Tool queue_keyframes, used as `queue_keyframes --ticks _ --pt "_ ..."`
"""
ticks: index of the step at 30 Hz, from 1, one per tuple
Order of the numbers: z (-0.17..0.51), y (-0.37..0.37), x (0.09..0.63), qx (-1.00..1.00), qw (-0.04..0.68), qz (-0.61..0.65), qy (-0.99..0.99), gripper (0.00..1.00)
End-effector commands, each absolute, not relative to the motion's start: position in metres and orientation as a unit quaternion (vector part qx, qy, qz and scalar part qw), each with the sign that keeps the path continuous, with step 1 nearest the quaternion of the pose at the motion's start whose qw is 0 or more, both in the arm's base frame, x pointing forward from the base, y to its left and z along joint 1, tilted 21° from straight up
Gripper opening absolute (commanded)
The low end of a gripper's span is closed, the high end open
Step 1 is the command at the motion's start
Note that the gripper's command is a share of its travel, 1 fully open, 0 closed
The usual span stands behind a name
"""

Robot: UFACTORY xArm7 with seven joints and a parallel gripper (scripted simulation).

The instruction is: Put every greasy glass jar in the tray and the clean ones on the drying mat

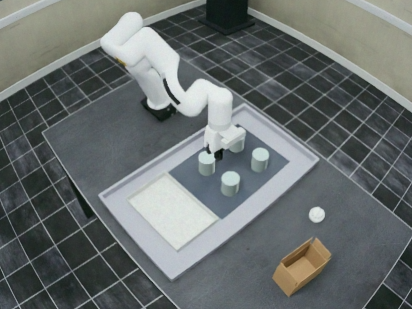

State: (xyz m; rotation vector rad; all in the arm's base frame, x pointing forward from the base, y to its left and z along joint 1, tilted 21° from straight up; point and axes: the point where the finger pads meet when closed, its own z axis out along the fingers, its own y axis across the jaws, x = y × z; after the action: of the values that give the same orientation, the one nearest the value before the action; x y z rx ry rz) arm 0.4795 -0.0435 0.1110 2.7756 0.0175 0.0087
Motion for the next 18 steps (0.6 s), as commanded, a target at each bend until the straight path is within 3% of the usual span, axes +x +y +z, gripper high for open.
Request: queue_keyframes --ticks 1,18 --pt "0.109 -0.019 0.48 0.983 0.182 0.002 0.007 0.0" --pt "0.065 0.095 0.481 0.983 0.182 0.002 0.007 0.0"
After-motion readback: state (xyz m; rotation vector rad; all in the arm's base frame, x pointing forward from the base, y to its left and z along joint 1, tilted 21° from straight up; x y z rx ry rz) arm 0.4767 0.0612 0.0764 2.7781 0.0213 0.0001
